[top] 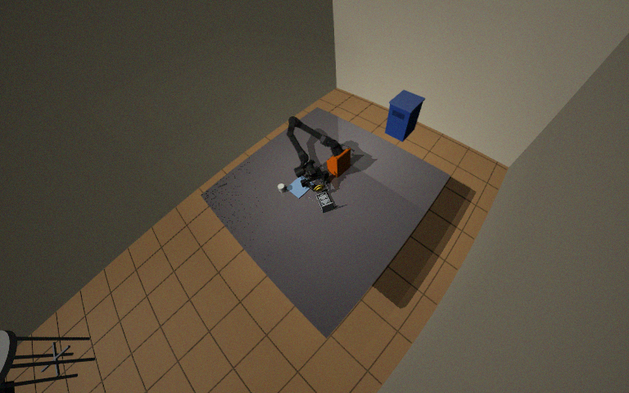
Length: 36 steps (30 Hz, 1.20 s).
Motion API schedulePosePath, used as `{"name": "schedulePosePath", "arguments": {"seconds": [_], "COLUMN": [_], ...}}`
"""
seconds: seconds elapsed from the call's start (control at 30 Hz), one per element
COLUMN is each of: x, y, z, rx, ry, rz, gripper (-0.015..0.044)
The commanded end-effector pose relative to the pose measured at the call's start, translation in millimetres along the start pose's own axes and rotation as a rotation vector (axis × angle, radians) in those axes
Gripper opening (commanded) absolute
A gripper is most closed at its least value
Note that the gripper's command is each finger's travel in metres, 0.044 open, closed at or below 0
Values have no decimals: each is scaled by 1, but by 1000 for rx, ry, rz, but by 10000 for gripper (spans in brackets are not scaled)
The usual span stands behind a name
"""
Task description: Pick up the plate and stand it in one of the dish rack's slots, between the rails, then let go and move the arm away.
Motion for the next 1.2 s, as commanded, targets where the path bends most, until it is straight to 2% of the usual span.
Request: {"name": "schedulePosePath", "arguments": {"seconds": [0.0, 0.27, 1.17], "x": [0, 0, -6], "y": [2, 2, 2], "z": [-2, -1, 40], "rx": [25, 24, 23], "ry": [-15, -15, -11], "rz": [-42, -41, -43], "gripper": [0, 0, 0]}}
Point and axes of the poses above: the point midway between the two fingers, 35 mm back from their tips, its own z axis out along the fingers, its own y axis across the jaws, x = y × z, the point moved 6 cm from there along -z, back along the fingers, and after that the axes turned 12 degrees about -z, right-handed, at the moved point
